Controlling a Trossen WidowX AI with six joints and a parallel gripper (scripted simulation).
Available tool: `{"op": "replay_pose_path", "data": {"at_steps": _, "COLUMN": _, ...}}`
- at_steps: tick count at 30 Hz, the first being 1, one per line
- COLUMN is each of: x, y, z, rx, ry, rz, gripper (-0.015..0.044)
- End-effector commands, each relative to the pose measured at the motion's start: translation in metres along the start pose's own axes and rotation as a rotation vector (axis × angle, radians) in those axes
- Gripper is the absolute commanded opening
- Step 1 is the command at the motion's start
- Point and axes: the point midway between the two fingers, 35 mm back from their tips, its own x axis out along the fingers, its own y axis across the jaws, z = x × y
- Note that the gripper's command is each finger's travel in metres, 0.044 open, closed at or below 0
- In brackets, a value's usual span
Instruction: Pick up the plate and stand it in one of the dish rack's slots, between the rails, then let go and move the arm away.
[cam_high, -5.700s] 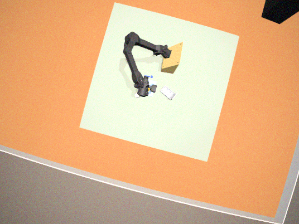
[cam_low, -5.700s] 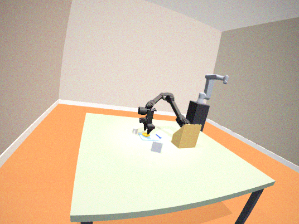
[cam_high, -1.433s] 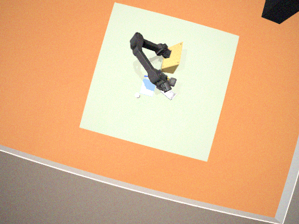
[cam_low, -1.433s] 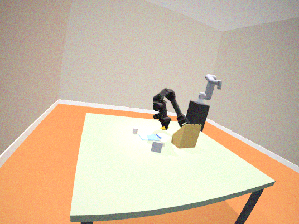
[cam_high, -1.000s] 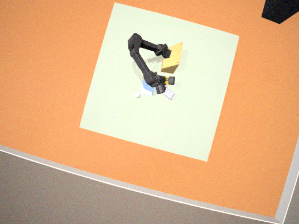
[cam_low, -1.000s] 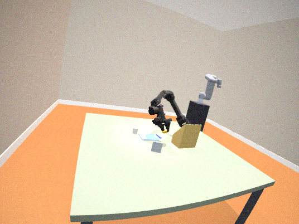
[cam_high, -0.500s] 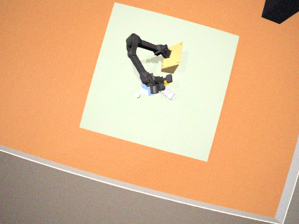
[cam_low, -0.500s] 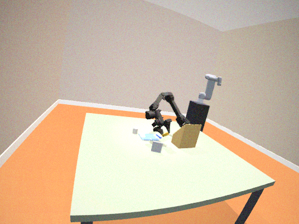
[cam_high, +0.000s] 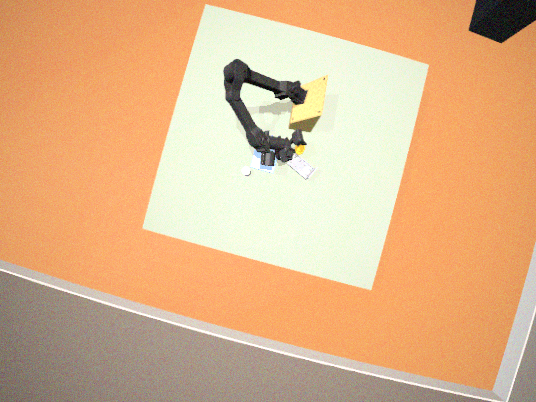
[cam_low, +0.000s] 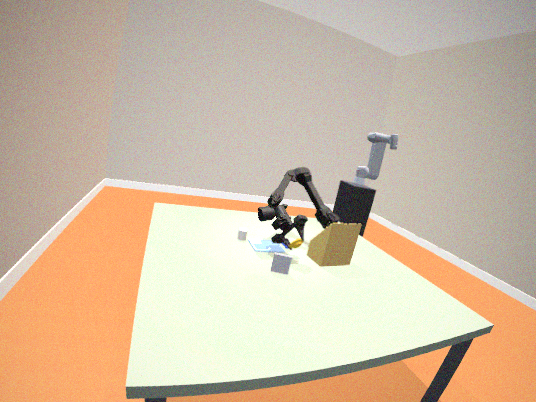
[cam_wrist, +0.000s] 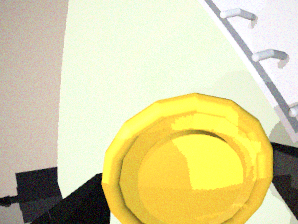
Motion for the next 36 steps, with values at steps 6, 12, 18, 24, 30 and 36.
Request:
{"op": "replay_pose_path", "data": {"at_steps": 6, "x": 0.001, "y": -0.009, "z": -0.001, "rx": -0.196, "ry": -0.154, "rz": 0.06, "gripper": 0.0}}
{"op": "replay_pose_path", "data": {"at_steps": 12, "x": 0.0, "y": -0.016, "z": -0.001, "rx": -0.32, "ry": -0.257, "rz": 0.065, "gripper": 0.0}}
{"op": "replay_pose_path", "data": {"at_steps": 18, "x": -0.003, "y": -0.022, "z": -0.002, "rx": -0.443, "ry": -0.365, "rz": 0.056, "gripper": 0.0}}
{"op": "replay_pose_path", "data": {"at_steps": 24, "x": -0.006, "y": -0.028, "z": -0.003, "rx": -0.566, "ry": -0.474, "rz": 0.023, "gripper": 0.0}}
{"op": "replay_pose_path", "data": {"at_steps": 30, "x": -0.01, "y": -0.035, "z": -0.005, "rx": -0.689, "ry": -0.58, "rz": -0.034, "gripper": 0.0}}
{"op": "replay_pose_path", "data": {"at_steps": 36, "x": -0.016, "y": -0.041, "z": -0.008, "rx": -0.812, "ry": -0.68, "rz": -0.116, "gripper": 0.0}}
